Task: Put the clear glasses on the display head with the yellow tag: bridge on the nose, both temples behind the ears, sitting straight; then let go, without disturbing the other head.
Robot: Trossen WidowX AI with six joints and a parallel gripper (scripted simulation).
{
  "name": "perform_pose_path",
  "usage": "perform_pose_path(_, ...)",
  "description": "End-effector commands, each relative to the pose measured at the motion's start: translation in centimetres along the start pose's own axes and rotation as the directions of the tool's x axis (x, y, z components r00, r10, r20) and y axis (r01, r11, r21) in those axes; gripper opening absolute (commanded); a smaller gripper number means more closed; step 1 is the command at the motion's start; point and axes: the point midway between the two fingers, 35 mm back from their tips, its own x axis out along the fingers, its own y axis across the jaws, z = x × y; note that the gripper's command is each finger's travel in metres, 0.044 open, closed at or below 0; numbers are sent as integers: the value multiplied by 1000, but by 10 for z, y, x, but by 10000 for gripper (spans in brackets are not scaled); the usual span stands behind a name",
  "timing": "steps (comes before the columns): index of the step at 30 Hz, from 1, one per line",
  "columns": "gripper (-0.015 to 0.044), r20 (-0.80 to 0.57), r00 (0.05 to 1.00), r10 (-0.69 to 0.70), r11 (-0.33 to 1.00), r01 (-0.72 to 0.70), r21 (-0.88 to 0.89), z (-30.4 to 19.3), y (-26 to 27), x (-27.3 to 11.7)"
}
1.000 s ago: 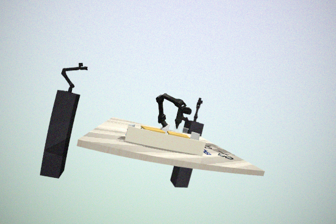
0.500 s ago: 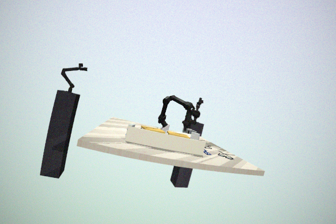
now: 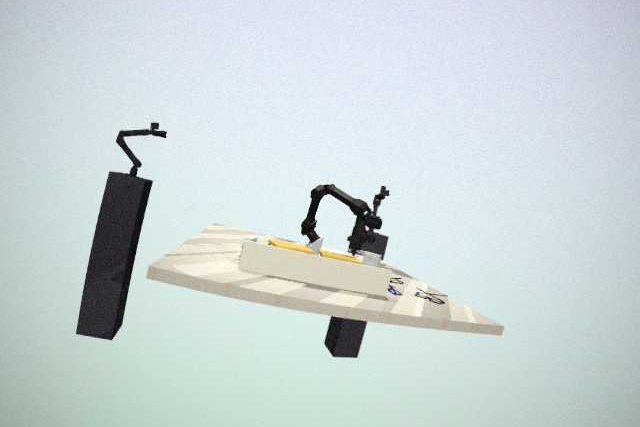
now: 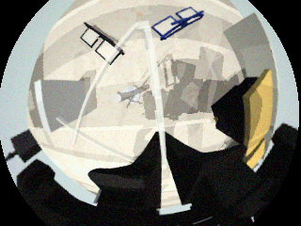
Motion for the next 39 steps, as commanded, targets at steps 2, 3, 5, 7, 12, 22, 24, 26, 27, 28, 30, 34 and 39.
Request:
perform_pose_path(2, 0, -12, 1000, -1, 1000, 1, -9, -2, 2, 27)
perform_pose_path(3, 0, -12, 1000, -1, 1000, 1, -9, -3, 3, 31)
perform_pose_path(5, 0, -13, 1000, -1, 1000, 1, -9, -3, 3, 34)
perform_pose_path(7, 0, -13, 1000, -1, 1000, 1, -9, -3, 3, 34)
perform_pose_path(12, 0, -13, 1000, -1, 1000, 1, -9, -5, 0, 34)
perform_pose_path(22, 0, -13, 1000, -1, 1000, 1, -9, -10, -5, 34)
perform_pose_path(24, 0, -13, 1000, -1, 1000, 1, -9, -11, -5, 34)
perform_pose_path(26, 0, -13, 1000, -1, 1000, 1, -9, -12, -7, 34)
perform_pose_path(27, 0, -13, 1000, -1, 1000, 1, -9, -13, -7, 34)
perform_pose_path(28, 0, -13, 1000, -1, 1000, 1, -9, -14, -8, 34)
perform_pose_path(30, 0, -14, 1000, -1, 1000, 1, -9, -15, -9, 34)
perform_pose_path(34, 0, -14, 1000, -2, 1000, 1, -9, -18, -11, 34)
perform_pose_path(39, 0, -14, 1000, -2, 1000, 1, -9, -21, -14, 34)
